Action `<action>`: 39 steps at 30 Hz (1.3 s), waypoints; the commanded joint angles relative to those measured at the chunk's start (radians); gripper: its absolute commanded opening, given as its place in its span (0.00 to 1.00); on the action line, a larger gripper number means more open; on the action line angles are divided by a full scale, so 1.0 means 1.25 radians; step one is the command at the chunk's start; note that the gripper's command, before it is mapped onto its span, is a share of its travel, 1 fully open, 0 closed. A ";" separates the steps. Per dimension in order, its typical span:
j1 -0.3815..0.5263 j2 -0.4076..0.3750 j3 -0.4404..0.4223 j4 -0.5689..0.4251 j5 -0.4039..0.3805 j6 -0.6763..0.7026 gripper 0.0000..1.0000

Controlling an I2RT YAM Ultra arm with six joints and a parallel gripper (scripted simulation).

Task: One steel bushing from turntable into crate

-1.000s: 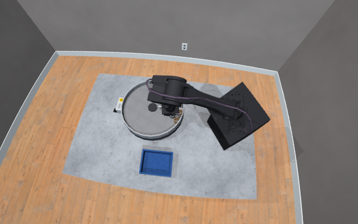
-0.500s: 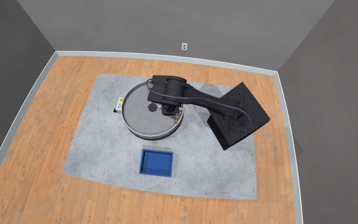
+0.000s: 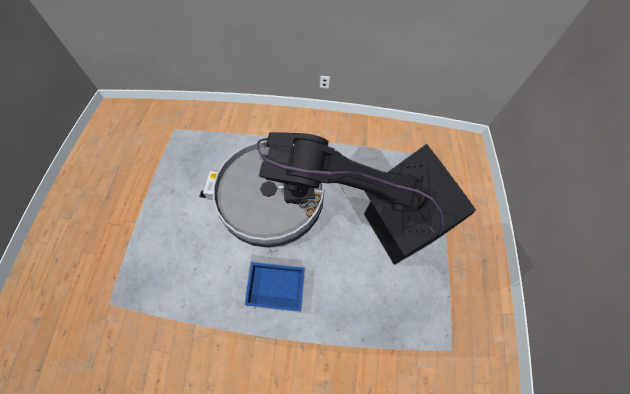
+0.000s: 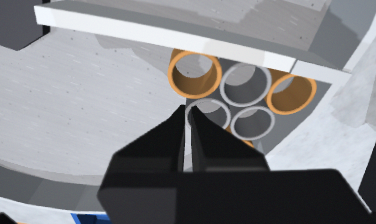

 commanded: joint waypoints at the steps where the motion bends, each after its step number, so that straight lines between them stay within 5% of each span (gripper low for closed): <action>1: -0.009 -0.014 0.018 -0.011 0.014 0.003 0.00; 32: -0.010 -0.015 0.018 -0.011 0.014 0.003 0.00; 39: -0.023 -0.054 -0.026 -0.037 0.005 -0.015 0.00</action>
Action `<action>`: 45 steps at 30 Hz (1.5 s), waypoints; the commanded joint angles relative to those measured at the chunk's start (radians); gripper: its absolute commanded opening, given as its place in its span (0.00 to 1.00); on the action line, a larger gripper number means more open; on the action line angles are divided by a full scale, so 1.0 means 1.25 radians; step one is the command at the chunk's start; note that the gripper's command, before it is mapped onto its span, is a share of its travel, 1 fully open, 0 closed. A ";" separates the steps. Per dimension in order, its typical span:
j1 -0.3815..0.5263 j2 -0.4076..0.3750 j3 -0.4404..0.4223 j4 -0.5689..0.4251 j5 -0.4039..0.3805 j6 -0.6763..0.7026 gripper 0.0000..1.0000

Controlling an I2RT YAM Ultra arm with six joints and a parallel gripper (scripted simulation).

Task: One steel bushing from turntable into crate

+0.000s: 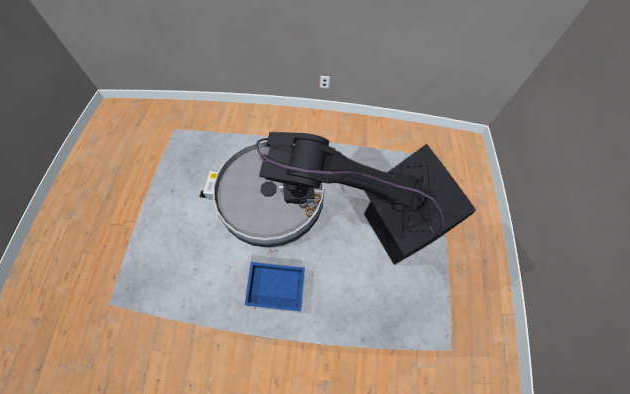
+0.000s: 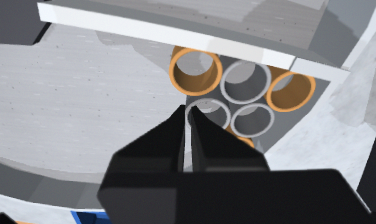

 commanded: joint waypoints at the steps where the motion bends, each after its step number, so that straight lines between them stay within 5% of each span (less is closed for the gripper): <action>1: -0.023 -0.047 -0.024 -0.030 0.005 -0.012 0.00; 15: -0.072 -0.184 -0.054 -0.156 -0.025 -0.060 0.00; 45: -0.075 -0.189 -0.054 -0.164 -0.020 -0.062 0.00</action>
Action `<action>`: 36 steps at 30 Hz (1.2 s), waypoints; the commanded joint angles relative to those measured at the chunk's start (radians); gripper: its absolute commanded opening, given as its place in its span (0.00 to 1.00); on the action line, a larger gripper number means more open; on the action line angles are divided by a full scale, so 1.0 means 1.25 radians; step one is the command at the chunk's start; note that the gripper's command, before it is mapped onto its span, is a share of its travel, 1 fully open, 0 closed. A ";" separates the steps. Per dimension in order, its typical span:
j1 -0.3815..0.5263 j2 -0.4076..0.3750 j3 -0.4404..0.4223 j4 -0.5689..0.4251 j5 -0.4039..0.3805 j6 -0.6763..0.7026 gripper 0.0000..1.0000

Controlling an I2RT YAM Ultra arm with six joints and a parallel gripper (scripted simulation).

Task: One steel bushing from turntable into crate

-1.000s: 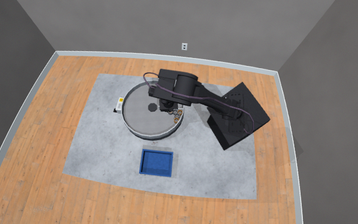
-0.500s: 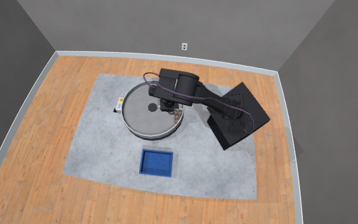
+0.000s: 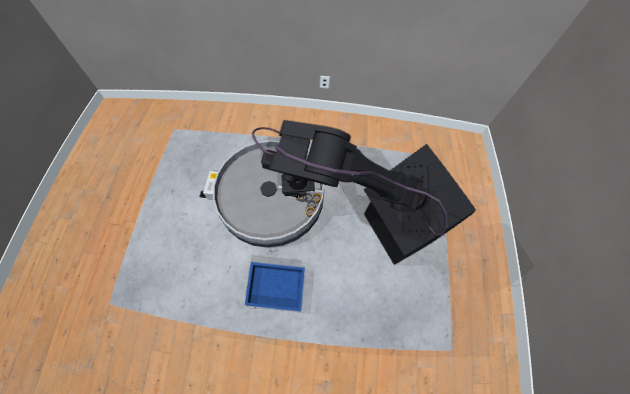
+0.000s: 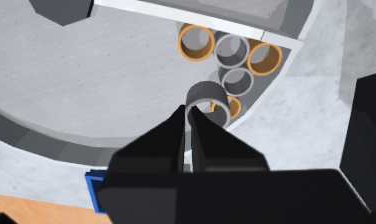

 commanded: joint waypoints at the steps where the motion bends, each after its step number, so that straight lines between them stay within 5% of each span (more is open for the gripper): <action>1: -0.021 -0.025 -0.017 -0.016 0.000 -0.006 0.00; 15: -0.014 -0.029 -0.019 -0.015 0.010 0.012 0.00; 25: 0.063 -0.064 -0.029 -0.016 0.035 0.071 0.00; 36: 0.268 -0.144 0.025 -0.041 0.126 0.262 0.00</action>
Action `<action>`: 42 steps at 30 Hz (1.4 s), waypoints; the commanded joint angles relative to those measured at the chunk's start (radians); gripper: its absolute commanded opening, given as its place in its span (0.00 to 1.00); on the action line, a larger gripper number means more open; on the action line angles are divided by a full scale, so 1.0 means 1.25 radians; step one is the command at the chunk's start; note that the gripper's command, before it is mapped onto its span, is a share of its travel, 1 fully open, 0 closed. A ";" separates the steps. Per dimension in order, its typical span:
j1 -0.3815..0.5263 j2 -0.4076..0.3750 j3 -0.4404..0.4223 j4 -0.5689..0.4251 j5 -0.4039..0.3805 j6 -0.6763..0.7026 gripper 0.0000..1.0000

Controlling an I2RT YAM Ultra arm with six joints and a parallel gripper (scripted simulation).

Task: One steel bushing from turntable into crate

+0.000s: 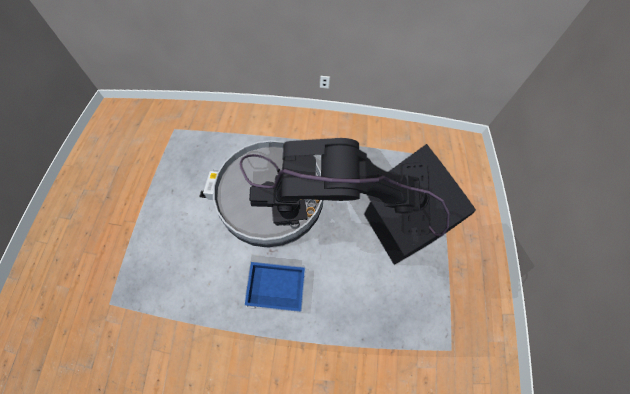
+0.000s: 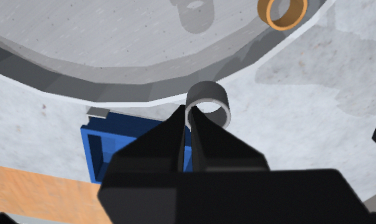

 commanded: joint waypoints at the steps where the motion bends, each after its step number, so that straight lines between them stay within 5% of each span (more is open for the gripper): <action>1: 0.063 -0.044 0.043 -0.034 0.056 0.099 0.00; 6: 0.134 -0.051 0.075 -0.056 0.093 0.161 0.00; 20: 0.385 0.050 0.328 -0.206 0.243 0.367 0.00; 30: 0.423 0.074 0.405 -0.256 0.265 0.401 0.00; 42: 0.420 0.078 0.417 -0.265 0.268 0.403 0.00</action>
